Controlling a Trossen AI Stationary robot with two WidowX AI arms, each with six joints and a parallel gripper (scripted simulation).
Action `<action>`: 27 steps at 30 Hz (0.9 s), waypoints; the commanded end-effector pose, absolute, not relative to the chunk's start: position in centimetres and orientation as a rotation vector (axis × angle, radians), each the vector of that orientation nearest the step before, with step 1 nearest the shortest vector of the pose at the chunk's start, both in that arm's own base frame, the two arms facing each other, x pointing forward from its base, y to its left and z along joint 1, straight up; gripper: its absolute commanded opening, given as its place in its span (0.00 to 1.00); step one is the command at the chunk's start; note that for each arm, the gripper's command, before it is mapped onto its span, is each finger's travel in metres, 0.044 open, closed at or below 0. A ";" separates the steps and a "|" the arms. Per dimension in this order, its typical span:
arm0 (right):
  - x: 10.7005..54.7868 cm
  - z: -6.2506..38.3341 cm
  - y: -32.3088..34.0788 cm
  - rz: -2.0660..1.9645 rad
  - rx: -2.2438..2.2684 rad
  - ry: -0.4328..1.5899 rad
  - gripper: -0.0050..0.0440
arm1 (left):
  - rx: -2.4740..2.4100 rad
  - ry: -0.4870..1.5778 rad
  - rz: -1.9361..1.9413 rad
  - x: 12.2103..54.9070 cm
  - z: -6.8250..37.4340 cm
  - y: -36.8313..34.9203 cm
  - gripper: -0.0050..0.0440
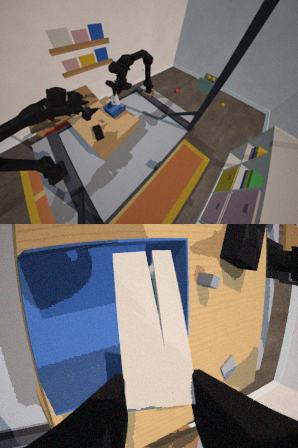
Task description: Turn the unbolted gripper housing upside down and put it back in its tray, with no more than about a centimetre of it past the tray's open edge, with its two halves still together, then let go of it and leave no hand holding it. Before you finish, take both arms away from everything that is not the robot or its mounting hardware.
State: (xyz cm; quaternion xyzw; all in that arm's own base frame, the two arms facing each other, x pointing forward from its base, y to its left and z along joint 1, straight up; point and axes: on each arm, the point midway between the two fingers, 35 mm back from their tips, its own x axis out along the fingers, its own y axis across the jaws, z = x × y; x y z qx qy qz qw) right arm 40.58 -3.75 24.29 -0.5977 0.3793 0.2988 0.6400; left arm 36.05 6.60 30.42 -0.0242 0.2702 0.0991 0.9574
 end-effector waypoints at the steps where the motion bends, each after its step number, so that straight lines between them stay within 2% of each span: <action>1: 41.2 25.3 -3.8 0.667 -1.372 0.841 0.33 | -0.054 0.521 0.200 35.9 31.4 6.5 1.00; 27: 40.2 24.7 -3.7 0.568 -1.413 0.747 0.33 | -0.054 0.521 0.200 35.9 31.4 6.5 1.00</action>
